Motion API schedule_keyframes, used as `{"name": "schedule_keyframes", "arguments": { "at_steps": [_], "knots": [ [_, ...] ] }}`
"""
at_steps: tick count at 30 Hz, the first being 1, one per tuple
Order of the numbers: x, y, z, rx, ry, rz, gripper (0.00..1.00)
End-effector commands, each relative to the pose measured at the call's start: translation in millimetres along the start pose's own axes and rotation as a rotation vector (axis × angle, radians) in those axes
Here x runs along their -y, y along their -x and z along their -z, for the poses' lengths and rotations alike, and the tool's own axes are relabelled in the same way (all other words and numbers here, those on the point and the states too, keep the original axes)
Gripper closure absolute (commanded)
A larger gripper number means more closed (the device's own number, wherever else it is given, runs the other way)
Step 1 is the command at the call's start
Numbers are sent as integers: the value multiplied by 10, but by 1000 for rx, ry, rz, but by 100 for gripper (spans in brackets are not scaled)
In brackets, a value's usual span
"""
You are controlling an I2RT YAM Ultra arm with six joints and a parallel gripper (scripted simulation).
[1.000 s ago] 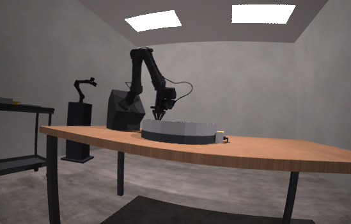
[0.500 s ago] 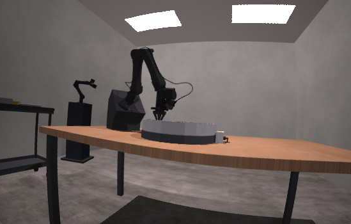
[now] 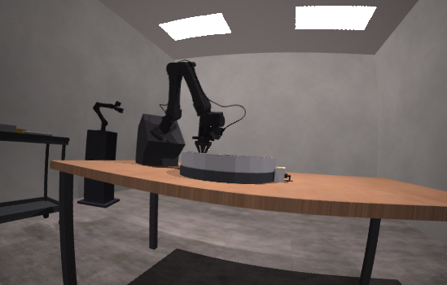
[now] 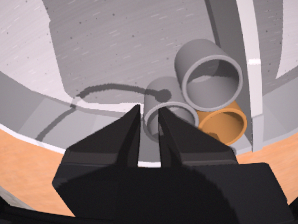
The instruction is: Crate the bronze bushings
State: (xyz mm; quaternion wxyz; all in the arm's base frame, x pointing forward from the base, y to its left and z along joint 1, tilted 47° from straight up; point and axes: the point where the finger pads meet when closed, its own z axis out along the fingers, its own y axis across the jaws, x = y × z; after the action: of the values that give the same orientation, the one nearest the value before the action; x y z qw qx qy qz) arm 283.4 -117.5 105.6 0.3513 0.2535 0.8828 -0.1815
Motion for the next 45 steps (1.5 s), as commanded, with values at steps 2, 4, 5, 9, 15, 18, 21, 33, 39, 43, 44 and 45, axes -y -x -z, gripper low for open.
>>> {"name": "schedule_keyframes", "arguments": {
  "at_steps": [2,4,5,9,15,18,21,33,39,43,44,45],
  "knots": [
    [-16,33,37,27,16,-5,85],
    [-16,33,37,27,16,-5,85],
    [-16,33,37,27,16,-5,85],
    [-16,33,37,27,16,-5,85],
    [17,89,48,39,1,-13,100],
    [11,85,52,36,3,-10,100],
    [11,85,52,36,3,-10,100],
    [11,85,52,36,3,-10,100],
    [11,85,52,36,3,-10,100],
    [11,85,52,36,3,-10,100],
    [11,85,52,36,3,-10,100],
    [11,85,52,36,3,-10,100]
  ]
}}
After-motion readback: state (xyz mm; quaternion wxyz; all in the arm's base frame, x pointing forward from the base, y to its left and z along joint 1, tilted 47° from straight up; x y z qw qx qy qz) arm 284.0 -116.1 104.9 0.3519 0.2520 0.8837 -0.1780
